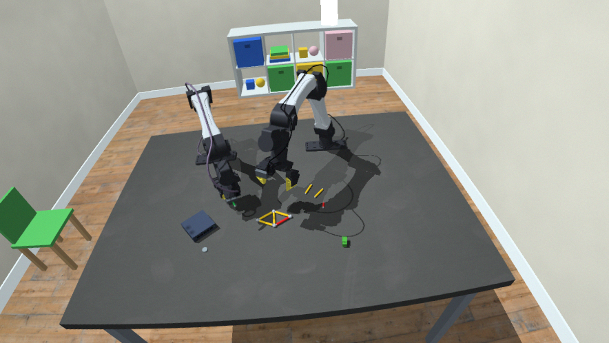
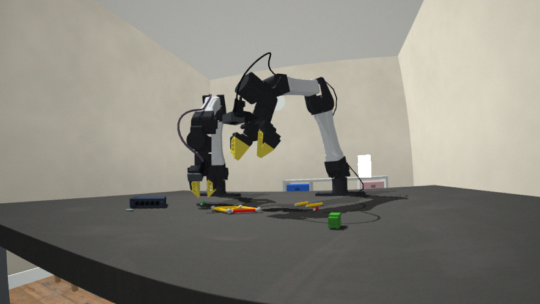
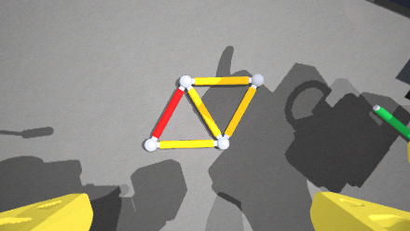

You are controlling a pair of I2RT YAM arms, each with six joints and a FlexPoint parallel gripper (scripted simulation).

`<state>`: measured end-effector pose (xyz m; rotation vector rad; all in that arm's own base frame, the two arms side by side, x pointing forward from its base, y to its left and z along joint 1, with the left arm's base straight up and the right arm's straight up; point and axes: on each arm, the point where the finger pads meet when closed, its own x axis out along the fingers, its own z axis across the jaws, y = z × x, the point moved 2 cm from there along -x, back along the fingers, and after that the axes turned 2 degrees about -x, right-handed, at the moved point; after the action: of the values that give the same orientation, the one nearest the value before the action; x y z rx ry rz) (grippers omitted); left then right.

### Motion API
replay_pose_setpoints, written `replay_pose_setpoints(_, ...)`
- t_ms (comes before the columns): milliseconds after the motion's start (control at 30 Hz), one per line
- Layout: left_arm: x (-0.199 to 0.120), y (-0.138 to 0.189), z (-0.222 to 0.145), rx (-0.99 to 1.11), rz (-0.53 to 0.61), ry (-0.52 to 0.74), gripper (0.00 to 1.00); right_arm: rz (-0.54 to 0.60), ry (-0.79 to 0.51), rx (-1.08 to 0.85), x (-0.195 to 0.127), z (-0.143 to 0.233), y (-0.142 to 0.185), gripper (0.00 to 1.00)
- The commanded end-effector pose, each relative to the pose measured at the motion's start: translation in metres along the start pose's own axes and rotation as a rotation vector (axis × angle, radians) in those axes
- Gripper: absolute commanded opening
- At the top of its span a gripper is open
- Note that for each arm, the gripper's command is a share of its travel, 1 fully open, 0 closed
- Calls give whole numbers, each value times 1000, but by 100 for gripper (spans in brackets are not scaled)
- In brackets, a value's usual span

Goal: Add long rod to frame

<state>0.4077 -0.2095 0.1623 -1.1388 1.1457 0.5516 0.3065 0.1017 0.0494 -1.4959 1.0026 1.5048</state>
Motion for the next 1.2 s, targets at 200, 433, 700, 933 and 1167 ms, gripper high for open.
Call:
replay_pose_setpoints(200, -12, -6, -11, 124, -57, 125, 100, -24, 0, 5, -5, -1, -4, 32)
replay_pose_setpoints(433, -34, 16, -15, 378, -183, 398, 100, -24, 0, 5, -5, -1, -4, 32)
replay_pose_setpoints(700, -58, 44, -8, 528, -337, 550, 100, -24, 0, 5, -5, -1, -4, 32)
replay_pose_setpoints(933, -84, 69, -7, 676, -543, 659, 100, -9, -1, 7, 7, -1, -2, 32)
replay_pose_setpoints(1167, -96, 90, -2, 719, -649, 684, 100, -15, -1, 7, 17, -1, -4, 26)
